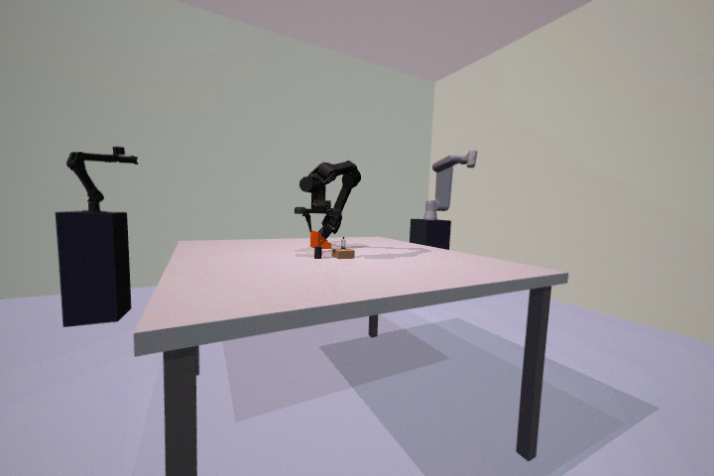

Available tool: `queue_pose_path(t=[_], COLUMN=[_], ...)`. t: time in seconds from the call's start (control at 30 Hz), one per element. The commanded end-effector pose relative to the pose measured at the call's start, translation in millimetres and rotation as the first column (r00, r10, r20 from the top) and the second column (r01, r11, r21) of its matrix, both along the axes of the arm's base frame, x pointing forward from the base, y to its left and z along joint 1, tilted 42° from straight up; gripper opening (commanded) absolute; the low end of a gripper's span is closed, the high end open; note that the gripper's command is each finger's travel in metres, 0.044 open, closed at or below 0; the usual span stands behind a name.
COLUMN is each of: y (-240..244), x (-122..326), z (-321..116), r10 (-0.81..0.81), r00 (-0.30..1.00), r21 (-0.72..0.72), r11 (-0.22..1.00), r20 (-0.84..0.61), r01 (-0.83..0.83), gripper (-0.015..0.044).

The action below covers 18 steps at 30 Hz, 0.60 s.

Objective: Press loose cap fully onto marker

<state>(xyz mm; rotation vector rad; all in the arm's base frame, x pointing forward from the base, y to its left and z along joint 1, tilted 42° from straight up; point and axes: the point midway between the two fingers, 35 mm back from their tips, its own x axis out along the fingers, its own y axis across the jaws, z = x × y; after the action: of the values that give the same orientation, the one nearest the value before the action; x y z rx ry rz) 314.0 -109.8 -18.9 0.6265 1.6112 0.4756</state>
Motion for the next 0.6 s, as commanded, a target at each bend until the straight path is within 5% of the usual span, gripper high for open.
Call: queue_pose_path(t=[0.0,0.57], y=[19.2,37.1], x=[-4.3,-5.3], z=[-18.5,-37.3], r10=[0.011,0.011], r00=[1.0,1.0], r21=[0.011,0.012], r11=[1.0,1.0], r20=[-0.014,-0.014], r01=[-0.011,-0.011], gripper=[0.0253,0.0253])
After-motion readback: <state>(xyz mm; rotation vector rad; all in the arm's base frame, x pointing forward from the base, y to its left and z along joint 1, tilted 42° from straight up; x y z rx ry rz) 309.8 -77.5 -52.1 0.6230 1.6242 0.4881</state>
